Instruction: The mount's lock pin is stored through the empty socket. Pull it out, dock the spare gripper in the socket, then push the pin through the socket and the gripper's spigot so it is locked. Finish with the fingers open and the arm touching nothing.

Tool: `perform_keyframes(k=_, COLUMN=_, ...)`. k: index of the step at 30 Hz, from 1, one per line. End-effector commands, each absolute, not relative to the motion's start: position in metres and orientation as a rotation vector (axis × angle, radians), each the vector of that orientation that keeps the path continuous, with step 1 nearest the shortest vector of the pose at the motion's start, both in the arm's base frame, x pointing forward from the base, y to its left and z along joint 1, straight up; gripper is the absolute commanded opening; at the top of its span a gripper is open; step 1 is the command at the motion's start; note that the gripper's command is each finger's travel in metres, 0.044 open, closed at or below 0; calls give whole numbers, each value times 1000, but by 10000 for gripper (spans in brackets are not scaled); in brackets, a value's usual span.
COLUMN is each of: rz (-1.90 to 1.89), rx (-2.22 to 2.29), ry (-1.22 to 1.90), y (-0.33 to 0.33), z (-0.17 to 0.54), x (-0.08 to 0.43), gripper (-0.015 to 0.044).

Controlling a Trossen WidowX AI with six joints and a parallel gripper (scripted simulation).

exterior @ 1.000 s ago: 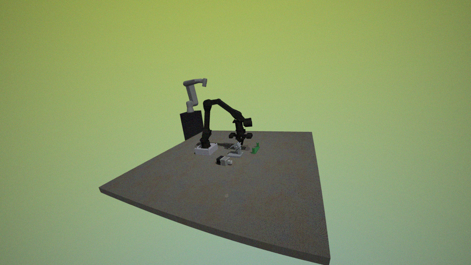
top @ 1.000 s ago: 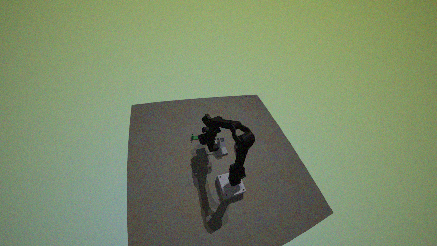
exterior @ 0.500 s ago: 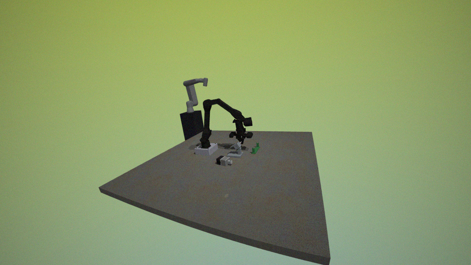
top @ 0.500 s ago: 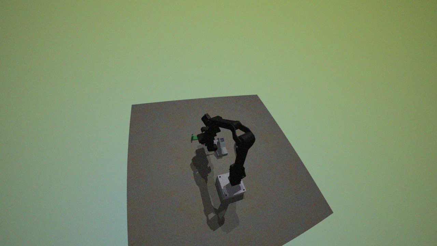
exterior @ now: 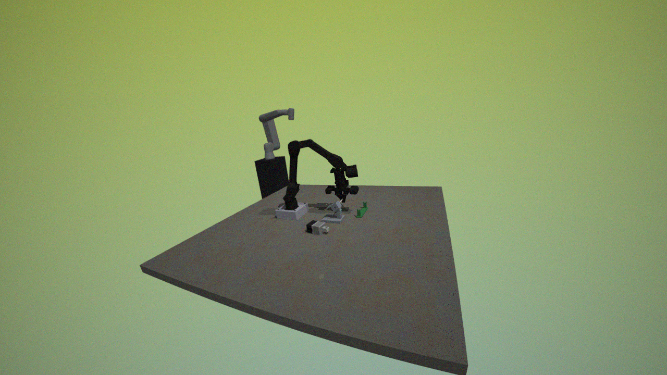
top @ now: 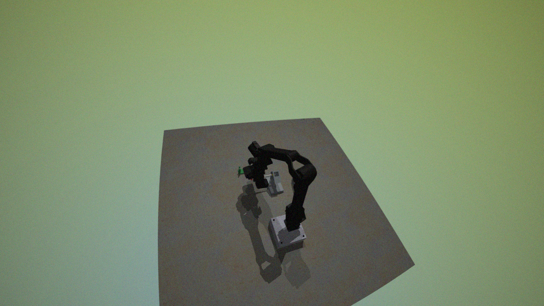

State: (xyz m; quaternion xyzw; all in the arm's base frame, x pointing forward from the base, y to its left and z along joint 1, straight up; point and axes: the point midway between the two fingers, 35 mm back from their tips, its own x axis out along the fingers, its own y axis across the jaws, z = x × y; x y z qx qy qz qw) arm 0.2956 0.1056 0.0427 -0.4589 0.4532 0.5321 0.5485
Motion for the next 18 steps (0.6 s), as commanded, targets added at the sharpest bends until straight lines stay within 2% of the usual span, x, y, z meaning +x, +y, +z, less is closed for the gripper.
perform_keyframes(k=1, rz=1259, rx=-1085, ry=1074, y=109, z=43, x=296, gripper=0)
perform_keyframes(k=18, rz=1261, rx=-1085, ry=1079, y=124, z=43, x=296, gripper=0)
